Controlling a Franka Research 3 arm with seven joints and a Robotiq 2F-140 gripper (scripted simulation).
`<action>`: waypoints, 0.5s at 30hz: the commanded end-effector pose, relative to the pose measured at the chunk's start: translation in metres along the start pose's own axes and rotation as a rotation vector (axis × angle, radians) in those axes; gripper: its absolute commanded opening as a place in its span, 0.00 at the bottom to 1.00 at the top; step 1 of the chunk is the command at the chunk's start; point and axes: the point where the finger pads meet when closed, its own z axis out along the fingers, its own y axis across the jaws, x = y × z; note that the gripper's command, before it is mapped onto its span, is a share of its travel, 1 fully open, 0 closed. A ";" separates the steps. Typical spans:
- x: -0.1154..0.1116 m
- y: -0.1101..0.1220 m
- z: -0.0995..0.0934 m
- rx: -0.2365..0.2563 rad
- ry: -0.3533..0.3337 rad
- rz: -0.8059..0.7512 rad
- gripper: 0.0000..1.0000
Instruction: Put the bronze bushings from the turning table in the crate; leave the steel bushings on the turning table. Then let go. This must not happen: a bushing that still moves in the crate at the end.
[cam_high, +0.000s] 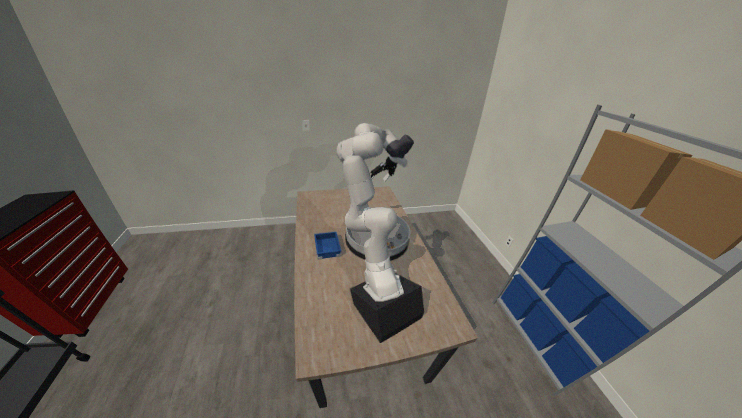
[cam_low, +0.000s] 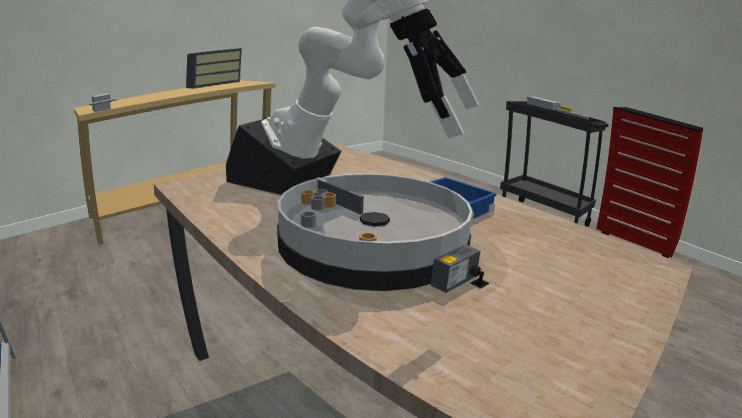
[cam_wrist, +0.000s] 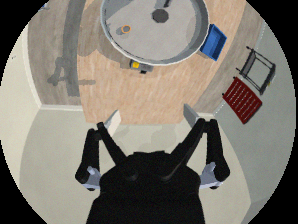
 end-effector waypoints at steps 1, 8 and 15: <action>0.000 -0.001 -0.001 0.005 0.003 0.024 1.00; 0.039 0.013 -0.006 0.047 0.052 0.253 1.00; 0.053 0.019 -0.008 0.065 0.068 0.337 1.00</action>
